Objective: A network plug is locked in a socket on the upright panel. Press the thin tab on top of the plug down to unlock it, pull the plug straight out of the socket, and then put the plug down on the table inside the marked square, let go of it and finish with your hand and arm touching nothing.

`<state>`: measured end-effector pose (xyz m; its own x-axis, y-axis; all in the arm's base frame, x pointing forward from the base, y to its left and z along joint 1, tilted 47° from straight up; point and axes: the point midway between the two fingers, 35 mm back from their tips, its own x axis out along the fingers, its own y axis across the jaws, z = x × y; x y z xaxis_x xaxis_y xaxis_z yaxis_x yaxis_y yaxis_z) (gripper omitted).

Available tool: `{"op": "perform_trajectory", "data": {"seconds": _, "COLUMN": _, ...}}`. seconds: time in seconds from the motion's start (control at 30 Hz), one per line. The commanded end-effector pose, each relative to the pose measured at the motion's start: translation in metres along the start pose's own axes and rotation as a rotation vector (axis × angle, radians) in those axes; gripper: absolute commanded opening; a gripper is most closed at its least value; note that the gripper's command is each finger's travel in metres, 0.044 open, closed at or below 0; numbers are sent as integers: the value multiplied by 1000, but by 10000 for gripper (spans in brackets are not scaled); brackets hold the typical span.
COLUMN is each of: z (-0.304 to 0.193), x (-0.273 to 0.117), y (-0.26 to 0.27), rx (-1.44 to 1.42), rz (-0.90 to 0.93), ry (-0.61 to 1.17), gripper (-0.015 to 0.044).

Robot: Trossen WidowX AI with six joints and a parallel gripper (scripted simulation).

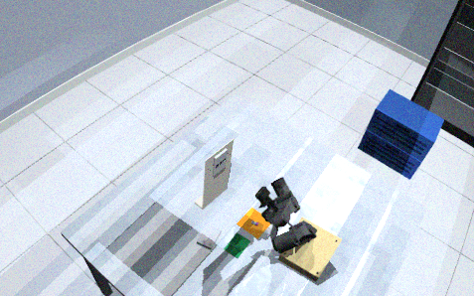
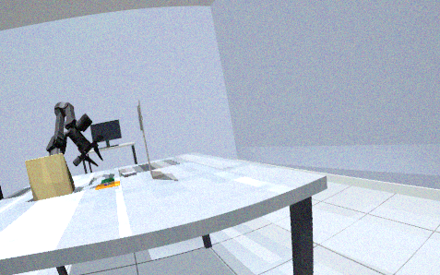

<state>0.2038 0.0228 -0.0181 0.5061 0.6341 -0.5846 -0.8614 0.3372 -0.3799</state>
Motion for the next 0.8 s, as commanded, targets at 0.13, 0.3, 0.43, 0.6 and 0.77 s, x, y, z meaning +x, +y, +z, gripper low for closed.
{"op": "perform_trajectory", "data": {"seconds": 0.13, "z": 2, "x": -7, "y": -6, "rx": -14, "rz": -11, "ry": -6, "gripper": 156}}
{"op": "perform_trajectory", "data": {"seconds": 0.3, "z": 4, "x": -11, "y": -7, "rx": -15, "rz": -15, "ry": -9, "gripper": 156}}
{"op": "perform_trajectory", "data": {"seconds": 0.43, "z": 6, "x": -14, "y": -8, "rx": -15, "rz": -18, "ry": -11, "gripper": 156}}
{"op": "perform_trajectory", "data": {"seconds": 0.6, "z": 4, "x": -15, "y": -7, "rx": -1, "rz": -11, "ry": -7, "gripper": 156}}
{"op": "perform_trajectory", "data": {"seconds": 0.77, "z": 1, "x": -25, "y": -17, "rx": -3, "rz": -10, "ry": -1, "gripper": 156}}
